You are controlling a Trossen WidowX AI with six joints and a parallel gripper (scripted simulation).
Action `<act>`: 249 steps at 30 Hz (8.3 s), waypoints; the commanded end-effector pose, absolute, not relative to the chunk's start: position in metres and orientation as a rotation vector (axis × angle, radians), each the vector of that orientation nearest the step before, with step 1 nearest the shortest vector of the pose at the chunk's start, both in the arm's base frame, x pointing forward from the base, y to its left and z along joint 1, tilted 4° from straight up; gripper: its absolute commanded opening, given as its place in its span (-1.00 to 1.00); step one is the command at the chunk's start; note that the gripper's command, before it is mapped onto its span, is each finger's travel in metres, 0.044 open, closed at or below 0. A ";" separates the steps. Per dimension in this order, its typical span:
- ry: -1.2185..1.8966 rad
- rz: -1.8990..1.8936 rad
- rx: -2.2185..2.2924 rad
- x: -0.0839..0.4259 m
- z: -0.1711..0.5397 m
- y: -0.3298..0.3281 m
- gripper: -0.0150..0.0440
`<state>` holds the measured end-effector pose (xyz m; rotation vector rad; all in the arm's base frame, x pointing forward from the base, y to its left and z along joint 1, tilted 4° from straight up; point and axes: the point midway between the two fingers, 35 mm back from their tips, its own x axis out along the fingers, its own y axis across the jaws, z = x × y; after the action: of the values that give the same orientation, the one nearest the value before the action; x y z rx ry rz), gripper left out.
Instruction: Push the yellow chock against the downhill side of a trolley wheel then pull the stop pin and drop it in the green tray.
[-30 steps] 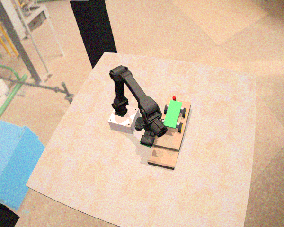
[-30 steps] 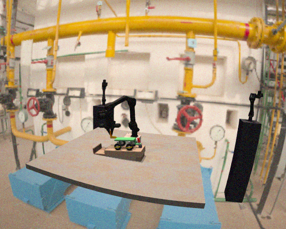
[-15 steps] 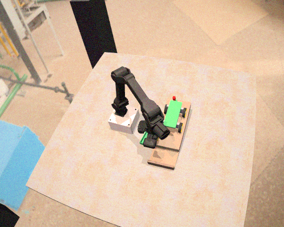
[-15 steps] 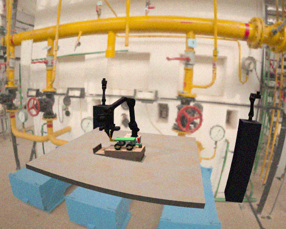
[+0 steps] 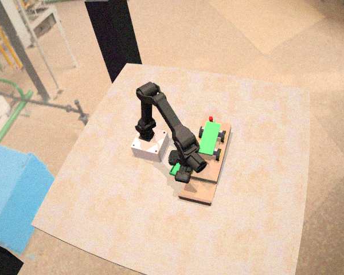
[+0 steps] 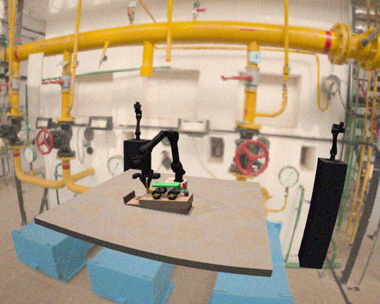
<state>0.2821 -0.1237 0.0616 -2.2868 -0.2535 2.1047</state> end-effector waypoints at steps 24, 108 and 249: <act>-0.252 2.100 -2.281 0.279 0.059 -0.103 -0.49; -0.769 2.082 -2.603 0.299 0.143 -0.045 0.15; -2.663 1.656 -2.611 0.287 0.144 0.134 -0.49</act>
<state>0.2870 0.1339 0.1391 -2.6041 -2.6532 1.6749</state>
